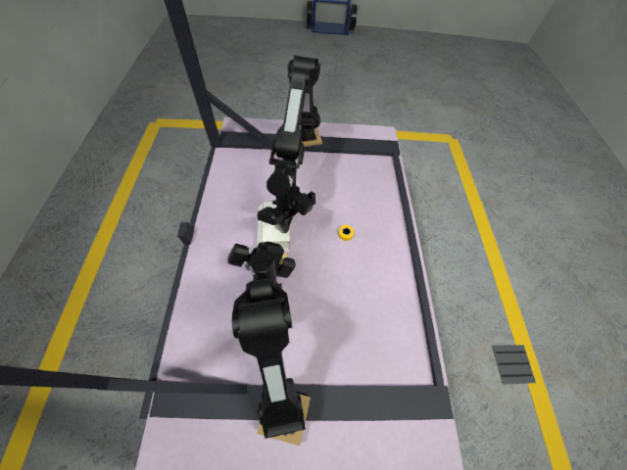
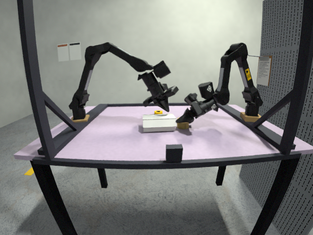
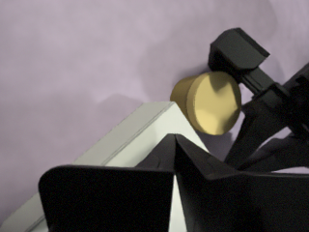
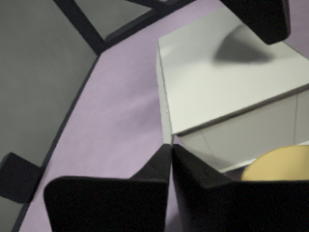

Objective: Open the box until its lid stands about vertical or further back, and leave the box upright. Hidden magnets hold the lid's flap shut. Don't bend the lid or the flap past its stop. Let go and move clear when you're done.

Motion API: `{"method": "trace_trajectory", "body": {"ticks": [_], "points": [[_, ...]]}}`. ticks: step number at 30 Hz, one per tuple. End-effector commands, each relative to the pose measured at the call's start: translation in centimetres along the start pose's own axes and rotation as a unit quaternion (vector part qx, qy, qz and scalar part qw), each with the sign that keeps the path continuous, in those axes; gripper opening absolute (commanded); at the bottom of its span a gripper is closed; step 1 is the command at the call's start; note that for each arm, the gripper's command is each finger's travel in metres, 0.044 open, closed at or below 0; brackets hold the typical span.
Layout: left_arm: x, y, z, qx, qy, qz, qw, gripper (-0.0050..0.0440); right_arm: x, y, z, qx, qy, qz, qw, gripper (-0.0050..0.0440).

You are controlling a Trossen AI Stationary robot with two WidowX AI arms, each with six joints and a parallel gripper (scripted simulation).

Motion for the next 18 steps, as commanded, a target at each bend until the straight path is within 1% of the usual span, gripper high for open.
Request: {"method": "trace_trajectory", "body": {"ticks": [1,3,5,7,8,9,18], "points": [[-0.2,0.0,-1.2,-0.034,0.027,-0.070,0.997,-0.0035,-0.6,0.5,0.0,-0.006,-0.009,0.000,1.000,0.0003],[-0.1,0.4,-1.5,-0.051,0.036,-0.098,0.993,-0.0050,-0.6,0.5,0.0,-0.006,-0.009,0.000,1.000,0.0003],[0.0,0.8,-1.9,-0.069,0.044,-0.126,0.989,-0.0050,-0.6,0.5,0.0,-0.006,-0.009,0.000,1.000,0.0003],[0.0,0.8,-1.9,-0.069,0.044,-0.126,0.989,-0.0050,-0.6,0.5,0.0,-0.006,-0.009,0.000,1.000,0.0003],[0.5,1.7,-2.3,-0.099,0.054,-0.139,0.984,-0.0050,-0.6,0.5,0.0,-0.006,-0.009,0.000,1.000,0.0003],[0.2,1.3,-2.7,-0.099,0.055,-0.175,0.978,-0.0050,-0.6,0.5,0.0,-0.006,-0.009,0.000,1.000,0.0003],[1.0,3.4,-5.1,-0.193,0.072,-0.288,0.935,-0.0050,-0.6,0.5,0.0,-0.006,-0.009,0.000,1.000,0.0003]]}}
Point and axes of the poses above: on each arm, the point midway between the two fingers, 35 mm back from their tips, its own z axis out along the fingers, its own y axis across the jaws, x = y × z, the point moved 1 cm from there along -z, back along the fingers
